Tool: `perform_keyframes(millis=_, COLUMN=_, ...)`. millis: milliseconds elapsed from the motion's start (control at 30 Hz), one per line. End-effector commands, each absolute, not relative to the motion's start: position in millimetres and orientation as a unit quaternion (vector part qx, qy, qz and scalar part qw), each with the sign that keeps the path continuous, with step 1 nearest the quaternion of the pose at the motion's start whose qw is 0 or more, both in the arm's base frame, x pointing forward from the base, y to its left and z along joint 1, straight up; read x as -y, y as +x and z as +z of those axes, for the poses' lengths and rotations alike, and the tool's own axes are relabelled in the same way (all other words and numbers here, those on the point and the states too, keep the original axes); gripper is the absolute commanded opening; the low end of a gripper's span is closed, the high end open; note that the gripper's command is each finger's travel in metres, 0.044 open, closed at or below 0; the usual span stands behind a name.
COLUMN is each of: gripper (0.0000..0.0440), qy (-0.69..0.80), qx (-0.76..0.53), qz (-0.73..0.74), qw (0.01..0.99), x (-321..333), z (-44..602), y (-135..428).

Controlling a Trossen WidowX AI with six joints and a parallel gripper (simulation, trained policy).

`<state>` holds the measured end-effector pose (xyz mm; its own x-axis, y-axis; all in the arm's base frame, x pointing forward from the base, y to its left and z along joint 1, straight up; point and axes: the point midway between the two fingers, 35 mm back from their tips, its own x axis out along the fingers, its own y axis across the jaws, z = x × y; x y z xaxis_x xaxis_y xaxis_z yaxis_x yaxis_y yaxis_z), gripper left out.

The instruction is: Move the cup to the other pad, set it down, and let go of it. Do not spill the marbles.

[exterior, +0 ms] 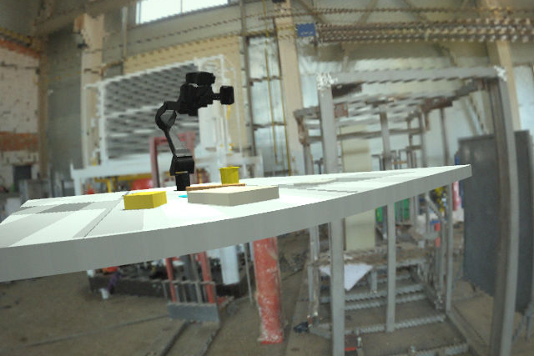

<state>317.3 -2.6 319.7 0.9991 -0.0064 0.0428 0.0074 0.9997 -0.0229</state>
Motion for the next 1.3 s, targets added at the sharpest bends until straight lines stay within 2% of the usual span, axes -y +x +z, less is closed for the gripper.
perform_keyframes(millis=0, gripper=0.0374, qy=-0.011, qx=0.021, qz=-0.002, qw=1.000, x=2, z=320, y=317)
perform_keyframes(millis=367, gripper=0.0093, qy=0.012, qx=-0.013, qz=0.014, qw=1.000, x=-6, z=320, y=311)
perform_keyframes(millis=567, gripper=0.0086, qy=0.041, qx=-0.045, qz=0.026, qw=0.998, x=-13, z=319, y=309)
perform_keyframes(millis=900, gripper=0.0154, qy=0.104, qx=-0.100, qz=0.043, qw=0.989, x=-28, z=323, y=306)
perform_keyframes(millis=1267, gripper=0.0150, qy=0.181, qx=-0.168, qz=0.051, qw=0.968, x=-44, z=325, y=302)
